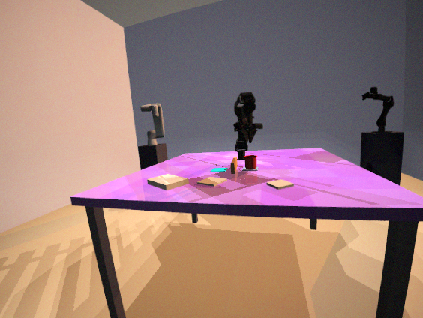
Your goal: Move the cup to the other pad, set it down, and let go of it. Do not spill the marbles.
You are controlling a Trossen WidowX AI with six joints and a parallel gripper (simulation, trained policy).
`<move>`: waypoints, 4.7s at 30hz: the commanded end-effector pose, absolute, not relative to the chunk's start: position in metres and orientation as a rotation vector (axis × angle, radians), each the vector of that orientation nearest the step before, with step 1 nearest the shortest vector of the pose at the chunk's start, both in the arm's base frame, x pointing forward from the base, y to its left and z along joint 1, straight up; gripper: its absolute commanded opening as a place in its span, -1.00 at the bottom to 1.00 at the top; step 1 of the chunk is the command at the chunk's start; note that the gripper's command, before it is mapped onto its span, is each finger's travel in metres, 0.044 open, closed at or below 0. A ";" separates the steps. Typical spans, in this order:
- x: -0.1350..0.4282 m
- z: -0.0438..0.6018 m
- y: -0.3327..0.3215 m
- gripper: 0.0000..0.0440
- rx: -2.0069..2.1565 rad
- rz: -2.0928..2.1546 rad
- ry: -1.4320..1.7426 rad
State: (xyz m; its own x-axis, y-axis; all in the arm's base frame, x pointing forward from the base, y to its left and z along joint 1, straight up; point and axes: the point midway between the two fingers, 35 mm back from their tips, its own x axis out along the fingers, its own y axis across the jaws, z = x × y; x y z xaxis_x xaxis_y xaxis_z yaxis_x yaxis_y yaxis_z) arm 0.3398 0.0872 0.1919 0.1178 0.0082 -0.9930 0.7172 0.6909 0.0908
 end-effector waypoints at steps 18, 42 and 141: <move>0.331 0.130 0.079 -0.29 0.599 -0.757 1.472; 0.320 0.052 0.077 -0.82 0.482 -0.718 1.539; 0.360 0.098 -0.094 -0.98 0.964 -0.948 1.108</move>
